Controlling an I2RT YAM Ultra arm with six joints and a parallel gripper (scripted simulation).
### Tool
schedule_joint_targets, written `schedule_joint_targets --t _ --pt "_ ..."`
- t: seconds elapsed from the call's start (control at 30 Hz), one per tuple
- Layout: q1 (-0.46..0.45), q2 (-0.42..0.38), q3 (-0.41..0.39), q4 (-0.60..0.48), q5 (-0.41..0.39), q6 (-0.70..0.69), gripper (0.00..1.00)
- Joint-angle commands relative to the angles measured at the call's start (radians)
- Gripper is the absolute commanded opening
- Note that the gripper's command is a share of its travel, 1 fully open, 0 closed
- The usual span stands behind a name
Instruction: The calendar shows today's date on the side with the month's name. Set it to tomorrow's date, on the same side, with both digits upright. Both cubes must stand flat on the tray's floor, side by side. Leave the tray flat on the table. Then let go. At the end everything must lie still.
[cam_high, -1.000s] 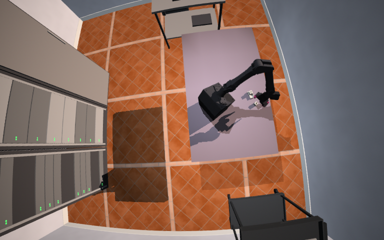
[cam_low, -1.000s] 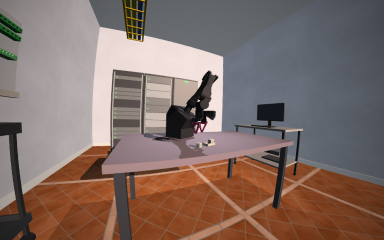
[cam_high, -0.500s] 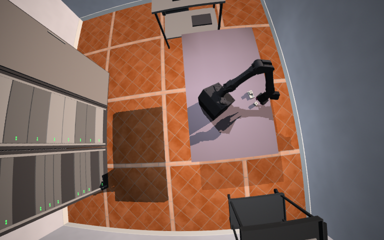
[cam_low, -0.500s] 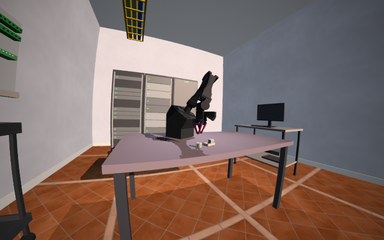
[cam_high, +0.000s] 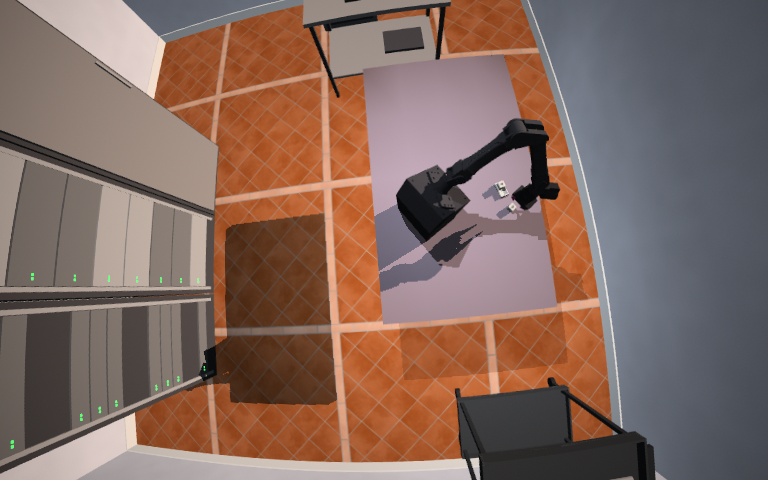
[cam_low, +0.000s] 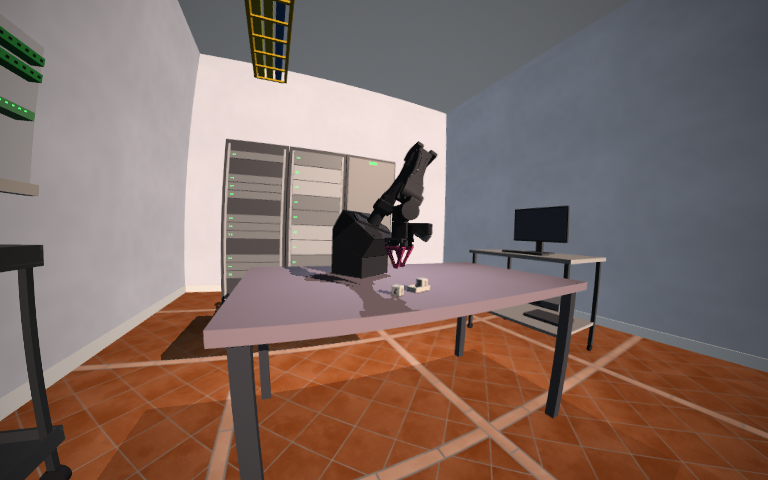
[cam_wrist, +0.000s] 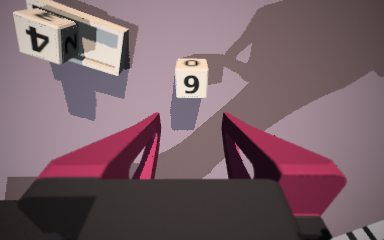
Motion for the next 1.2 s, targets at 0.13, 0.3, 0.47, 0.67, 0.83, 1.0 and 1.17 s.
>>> schedule_joint_targets --t 0.13,0.3,0.47,0.67,0.83,1.0,1.17 --pt "-0.013 0.017 0.012 -0.002 -0.004 0.004 0.47" --pt "-0.012 0.017 0.012 -0.002 -0.004 0.004 0.47" --pt "-0.010 0.018 0.011 0.007 -0.003 0.006 0.47" --pt "-0.001 0.022 0.009 0.020 0.000 0.010 0.47" --pt "0.008 0.030 0.001 0.032 0.005 0.014 0.47" --pt "0.018 0.046 -0.004 0.051 0.009 0.021 0.47" --pt "0.007 0.060 -0.004 0.067 0.010 0.028 0.47"
